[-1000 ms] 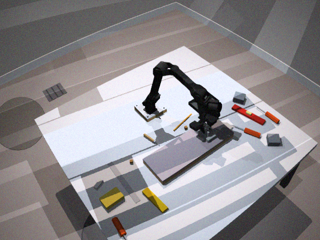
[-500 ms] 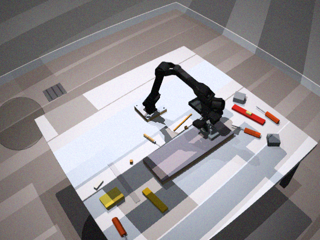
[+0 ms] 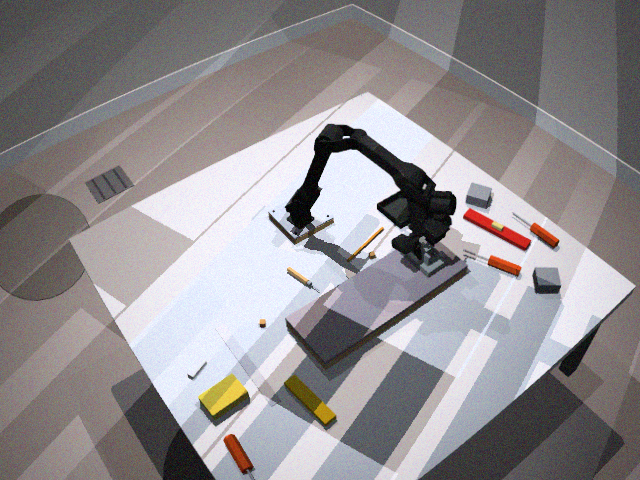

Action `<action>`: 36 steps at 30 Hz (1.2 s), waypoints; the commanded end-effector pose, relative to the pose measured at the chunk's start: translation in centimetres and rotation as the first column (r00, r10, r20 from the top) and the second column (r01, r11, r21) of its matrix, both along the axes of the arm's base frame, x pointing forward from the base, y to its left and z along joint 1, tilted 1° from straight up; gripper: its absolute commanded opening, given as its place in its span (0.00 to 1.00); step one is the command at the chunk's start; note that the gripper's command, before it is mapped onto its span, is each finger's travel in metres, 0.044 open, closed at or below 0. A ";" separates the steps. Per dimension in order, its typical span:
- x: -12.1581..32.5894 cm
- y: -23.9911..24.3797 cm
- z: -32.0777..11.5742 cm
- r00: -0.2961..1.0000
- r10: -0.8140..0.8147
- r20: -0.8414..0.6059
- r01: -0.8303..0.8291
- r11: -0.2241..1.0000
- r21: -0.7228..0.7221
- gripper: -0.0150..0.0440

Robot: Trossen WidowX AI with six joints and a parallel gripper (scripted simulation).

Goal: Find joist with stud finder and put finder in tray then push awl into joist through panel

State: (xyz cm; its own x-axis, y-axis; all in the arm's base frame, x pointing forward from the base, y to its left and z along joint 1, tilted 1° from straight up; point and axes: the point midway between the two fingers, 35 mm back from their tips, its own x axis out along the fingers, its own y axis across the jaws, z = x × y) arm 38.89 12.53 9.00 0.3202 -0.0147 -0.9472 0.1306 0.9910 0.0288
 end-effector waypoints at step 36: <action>0.2 1.4 0.0 1.000 0.001 -0.001 -0.001 1.000 0.001 0.25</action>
State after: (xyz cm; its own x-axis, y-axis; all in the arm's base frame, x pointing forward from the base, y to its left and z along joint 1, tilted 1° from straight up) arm 39.13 14.49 9.07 0.3215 -0.0127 -0.9468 0.1293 0.9911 0.0306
